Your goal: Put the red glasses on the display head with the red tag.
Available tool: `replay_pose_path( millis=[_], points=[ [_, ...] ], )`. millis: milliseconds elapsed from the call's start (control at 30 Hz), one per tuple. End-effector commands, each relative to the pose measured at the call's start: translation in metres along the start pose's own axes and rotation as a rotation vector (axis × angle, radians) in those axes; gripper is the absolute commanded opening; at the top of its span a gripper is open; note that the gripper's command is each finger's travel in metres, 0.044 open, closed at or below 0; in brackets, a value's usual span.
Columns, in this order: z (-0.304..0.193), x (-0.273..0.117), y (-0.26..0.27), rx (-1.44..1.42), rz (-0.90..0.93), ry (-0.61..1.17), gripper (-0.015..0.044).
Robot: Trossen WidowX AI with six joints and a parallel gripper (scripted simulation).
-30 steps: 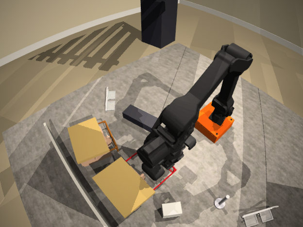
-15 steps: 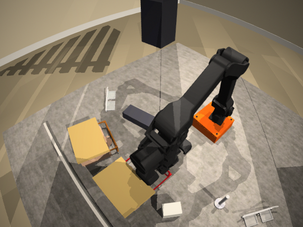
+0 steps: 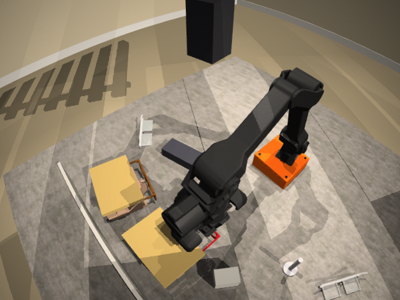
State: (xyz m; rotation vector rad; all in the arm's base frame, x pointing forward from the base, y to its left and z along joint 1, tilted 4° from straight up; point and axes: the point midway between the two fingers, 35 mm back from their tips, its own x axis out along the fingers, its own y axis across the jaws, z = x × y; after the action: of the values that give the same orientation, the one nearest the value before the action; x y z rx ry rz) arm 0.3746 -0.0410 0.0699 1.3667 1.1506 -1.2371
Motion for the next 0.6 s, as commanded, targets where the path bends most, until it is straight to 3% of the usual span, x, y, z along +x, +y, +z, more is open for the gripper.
replay_pose_path(
  millis=[0, 567],
  points=[
    [0.0, 0.001, 0.006, 0.002, -0.003, -0.004, 0.0],
    [0.0, 0.0, 0.026, 0.002, -0.002, -0.004, 0.0]
  ],
)
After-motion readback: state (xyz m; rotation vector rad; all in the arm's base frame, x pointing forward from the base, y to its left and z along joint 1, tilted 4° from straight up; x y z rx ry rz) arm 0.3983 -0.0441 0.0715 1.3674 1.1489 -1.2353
